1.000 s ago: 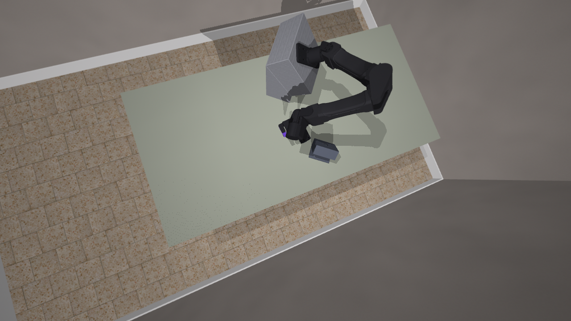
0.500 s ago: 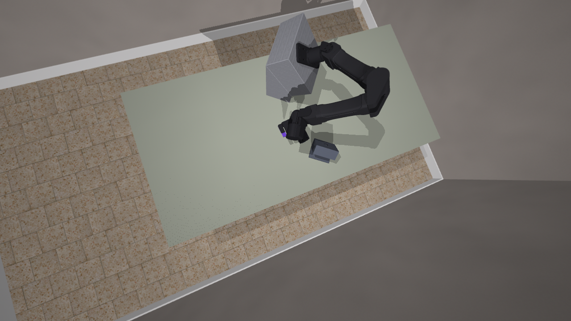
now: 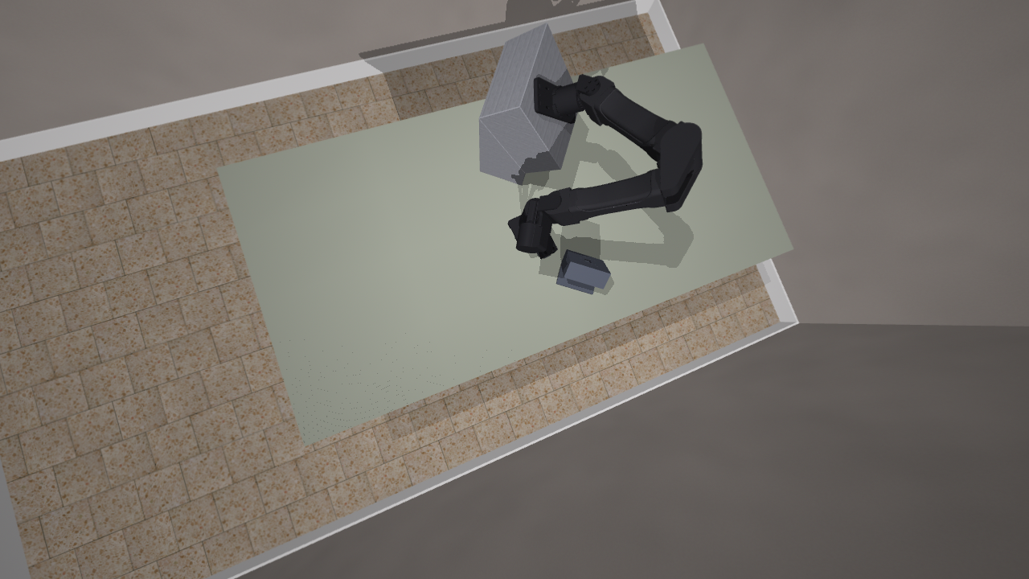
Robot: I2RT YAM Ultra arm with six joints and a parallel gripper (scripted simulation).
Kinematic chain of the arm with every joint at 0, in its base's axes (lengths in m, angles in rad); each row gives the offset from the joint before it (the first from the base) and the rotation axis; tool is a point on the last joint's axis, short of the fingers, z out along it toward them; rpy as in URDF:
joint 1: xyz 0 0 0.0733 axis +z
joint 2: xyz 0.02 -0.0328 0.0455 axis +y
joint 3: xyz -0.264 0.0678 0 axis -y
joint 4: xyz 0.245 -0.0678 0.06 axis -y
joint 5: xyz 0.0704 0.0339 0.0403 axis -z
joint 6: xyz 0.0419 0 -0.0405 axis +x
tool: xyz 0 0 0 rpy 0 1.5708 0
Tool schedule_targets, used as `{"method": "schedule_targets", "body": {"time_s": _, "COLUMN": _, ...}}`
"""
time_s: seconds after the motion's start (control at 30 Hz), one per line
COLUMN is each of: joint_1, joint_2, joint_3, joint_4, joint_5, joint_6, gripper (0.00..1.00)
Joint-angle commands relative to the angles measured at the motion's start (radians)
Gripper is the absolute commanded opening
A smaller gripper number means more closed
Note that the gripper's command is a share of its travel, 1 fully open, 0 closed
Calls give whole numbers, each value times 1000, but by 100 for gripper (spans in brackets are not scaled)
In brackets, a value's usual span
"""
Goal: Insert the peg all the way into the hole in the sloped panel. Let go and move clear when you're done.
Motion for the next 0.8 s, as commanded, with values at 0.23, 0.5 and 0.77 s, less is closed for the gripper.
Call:
{"method": "schedule_targets", "body": {"time_s": 0.23, "joint_1": -33, "joint_2": -23, "joint_3": 15, "joint_4": -69, "joint_5": -5, "joint_6": -32, "gripper": 0}}
{"method": "schedule_targets", "body": {"time_s": 0.5, "joint_1": -138, "joint_2": -104, "joint_3": 44, "joint_4": -288, "joint_5": -7, "joint_6": -168, "gripper": 0}}
{"method": "schedule_targets", "body": {"time_s": 0.77, "joint_1": -185, "joint_2": -138, "joint_3": 62, "joint_4": -353, "joint_5": 3, "joint_6": -214, "gripper": 0}}
